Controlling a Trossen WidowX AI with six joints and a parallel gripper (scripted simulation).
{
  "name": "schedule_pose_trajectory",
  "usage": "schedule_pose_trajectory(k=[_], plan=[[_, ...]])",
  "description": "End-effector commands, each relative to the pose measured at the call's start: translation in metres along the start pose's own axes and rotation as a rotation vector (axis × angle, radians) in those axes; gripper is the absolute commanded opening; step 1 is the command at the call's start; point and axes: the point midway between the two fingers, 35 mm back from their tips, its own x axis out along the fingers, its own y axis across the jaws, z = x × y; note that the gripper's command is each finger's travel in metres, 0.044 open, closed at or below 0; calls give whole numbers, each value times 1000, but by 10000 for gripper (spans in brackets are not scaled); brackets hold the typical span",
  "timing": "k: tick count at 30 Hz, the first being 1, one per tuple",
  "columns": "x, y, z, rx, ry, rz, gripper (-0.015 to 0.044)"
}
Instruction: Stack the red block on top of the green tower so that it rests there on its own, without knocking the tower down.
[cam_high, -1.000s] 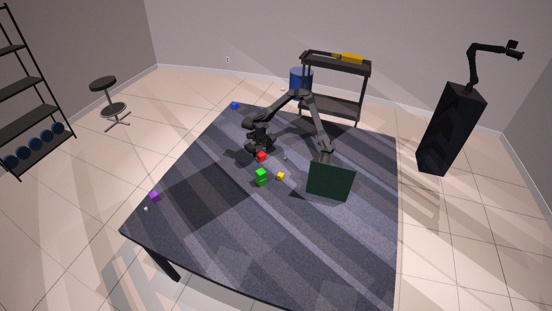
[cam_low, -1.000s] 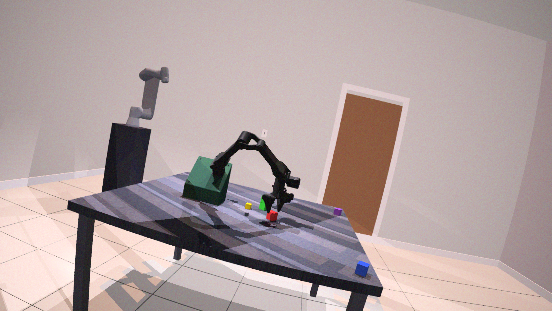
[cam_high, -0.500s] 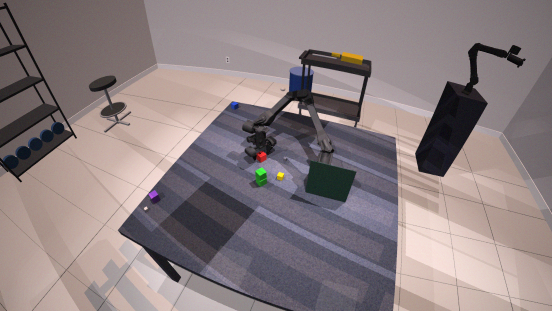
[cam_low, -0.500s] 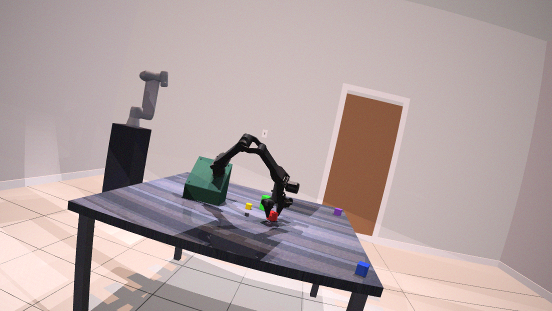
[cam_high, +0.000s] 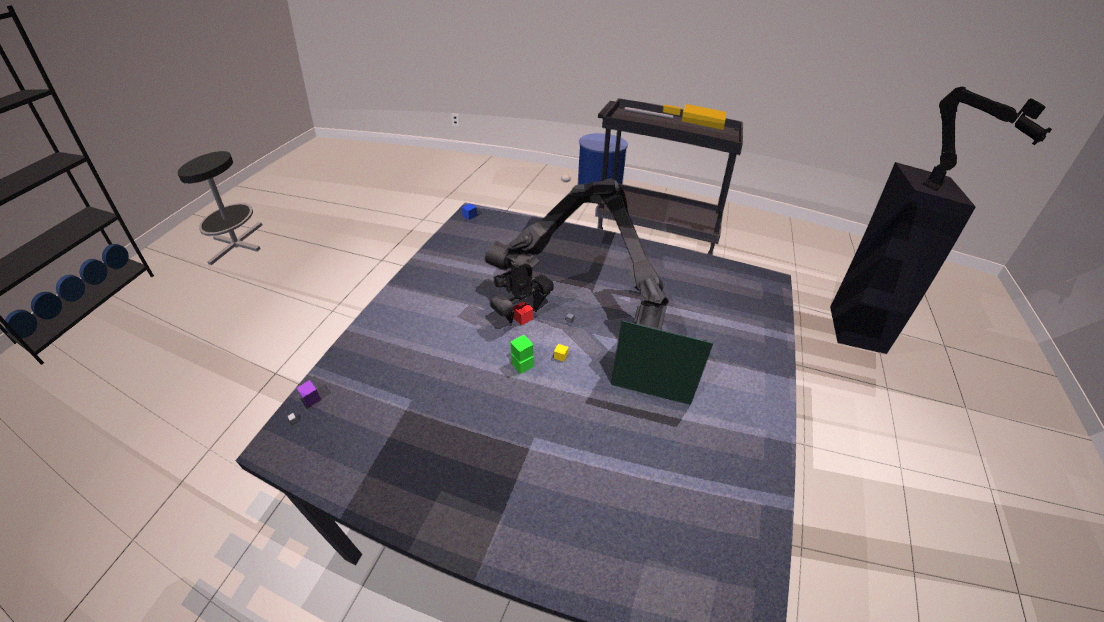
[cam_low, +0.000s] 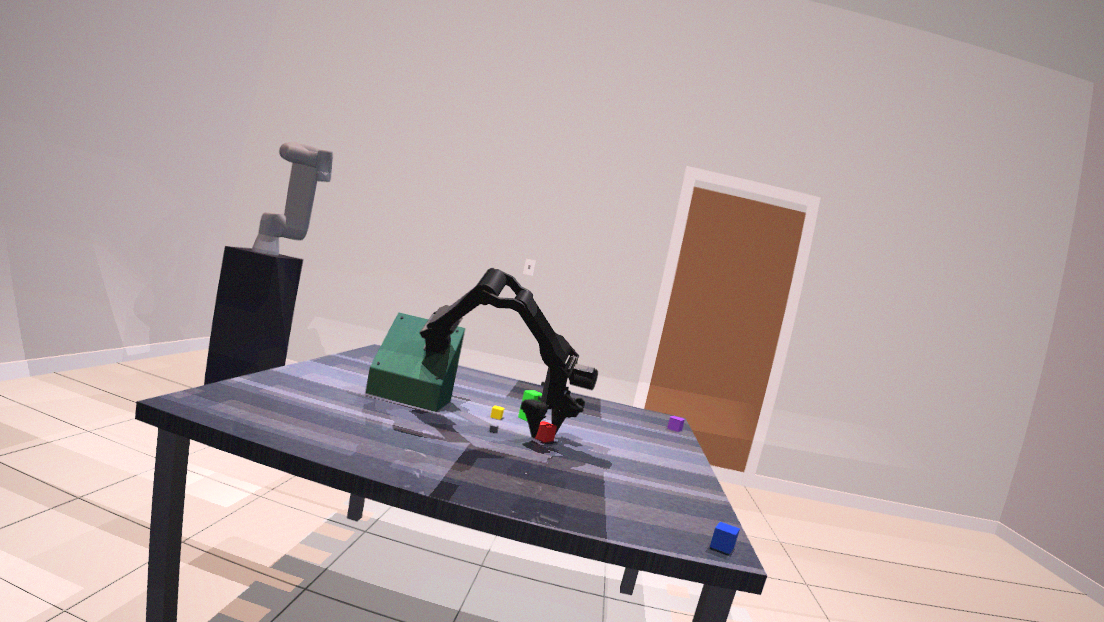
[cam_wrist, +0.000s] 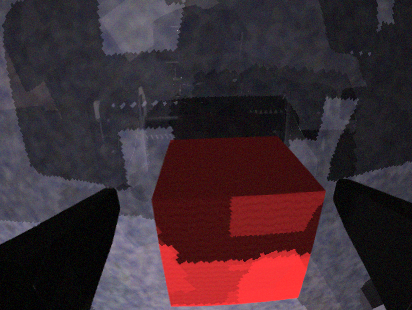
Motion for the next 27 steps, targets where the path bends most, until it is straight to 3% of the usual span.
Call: schedule_pose_trajectory(k=[1, 9, 17, 23, 27], plan=[[0, 1, 0, 0, 0, 0, 414], [0, 1, 0, 0, 0, 0, 204], [0, 1, 0, 0, 0, 0, 150], [-20, 1, 0, -2, 1, 5, 0], [-43, 1, 0, -3, 2, 7, 0]])
